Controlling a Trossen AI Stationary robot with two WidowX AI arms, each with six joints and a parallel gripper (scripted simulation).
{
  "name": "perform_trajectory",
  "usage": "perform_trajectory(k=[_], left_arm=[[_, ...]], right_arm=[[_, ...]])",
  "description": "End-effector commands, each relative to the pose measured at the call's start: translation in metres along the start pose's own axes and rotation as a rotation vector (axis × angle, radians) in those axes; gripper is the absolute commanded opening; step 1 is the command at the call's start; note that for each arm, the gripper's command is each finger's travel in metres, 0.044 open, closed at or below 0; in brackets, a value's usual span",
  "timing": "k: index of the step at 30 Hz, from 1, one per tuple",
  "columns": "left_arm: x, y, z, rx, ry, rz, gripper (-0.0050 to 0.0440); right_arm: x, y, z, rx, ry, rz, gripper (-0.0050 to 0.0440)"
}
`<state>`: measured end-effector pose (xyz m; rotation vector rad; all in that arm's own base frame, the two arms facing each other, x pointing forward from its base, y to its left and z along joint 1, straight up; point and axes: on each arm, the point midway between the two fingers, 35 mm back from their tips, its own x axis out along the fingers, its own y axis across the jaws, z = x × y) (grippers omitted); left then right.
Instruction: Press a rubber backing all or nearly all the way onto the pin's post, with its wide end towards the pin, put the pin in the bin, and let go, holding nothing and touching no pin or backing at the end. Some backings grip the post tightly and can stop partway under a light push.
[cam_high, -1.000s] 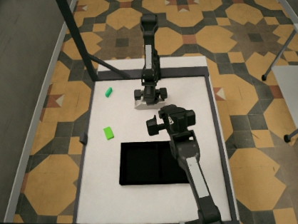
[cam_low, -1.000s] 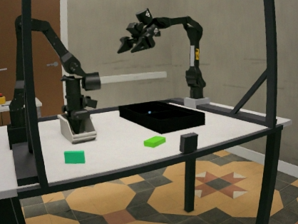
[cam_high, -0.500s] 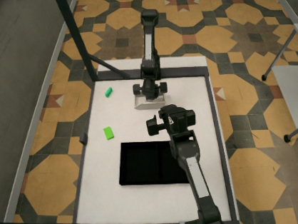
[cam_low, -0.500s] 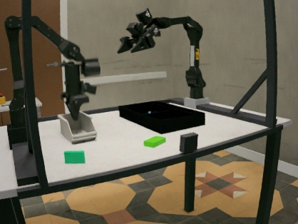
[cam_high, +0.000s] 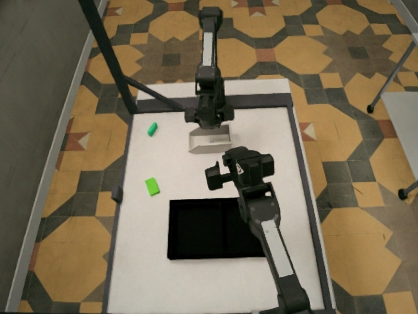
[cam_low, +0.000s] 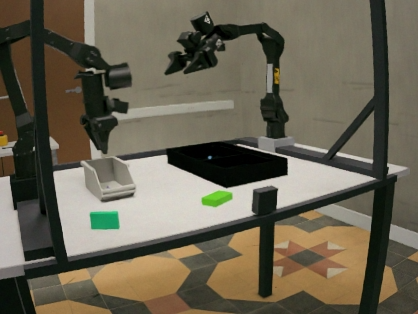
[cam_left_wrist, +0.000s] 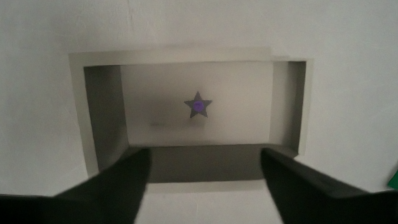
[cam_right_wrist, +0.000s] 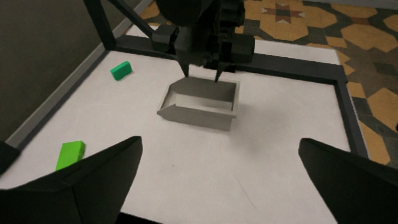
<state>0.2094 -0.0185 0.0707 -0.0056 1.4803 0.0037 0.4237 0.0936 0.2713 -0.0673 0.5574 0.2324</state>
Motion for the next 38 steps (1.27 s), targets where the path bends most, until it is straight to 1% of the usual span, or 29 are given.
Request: perform_trajectory(k=[1,2,3,4,6,12,15,38], left_arm=[[-0.009,-0.002,-0.006,0.033,-0.114,-0.005,0.0402],[-0.01,-0.002,-0.007,0.04,-0.136,-0.006,0.0426],[-0.01,-0.002,-0.008,0.045,-0.155,-0.007,0.044],[-0.012,-0.003,-0.011,0.051,-0.176,-0.008,0.044],[-0.012,-0.003,-0.011,0.051,-0.176,-0.008,0.044],[-0.014,-0.004,-0.017,0.075,-0.258,-0.013,0.044],[-0.014,-0.004,-0.018,0.081,-0.275,-0.015,0.044],[-0.016,-0.004,-0.016,0.073,-0.276,-0.017,0.044]], right_arm=[[-0.006,0.0,0.008,0.0,-0.024,0.0,0.044],[-0.006,0.0,0.008,0.0,-0.024,0.0,0.044],[-0.006,0.0,0.008,0.0,-0.024,0.0,0.044],[-0.006,0.0,0.008,0.0,-0.024,0.0,0.044],[-0.006,0.0,0.008,0.0,-0.024,0.0,0.044],[-0.006,0.0,0.008,0.0,-0.024,0.0,0.044],[-0.006,0.0,0.008,0.0,-0.024,0.0,0.044],[-0.006,0.0,0.008,0.0,-0.024,0.0,0.044]])
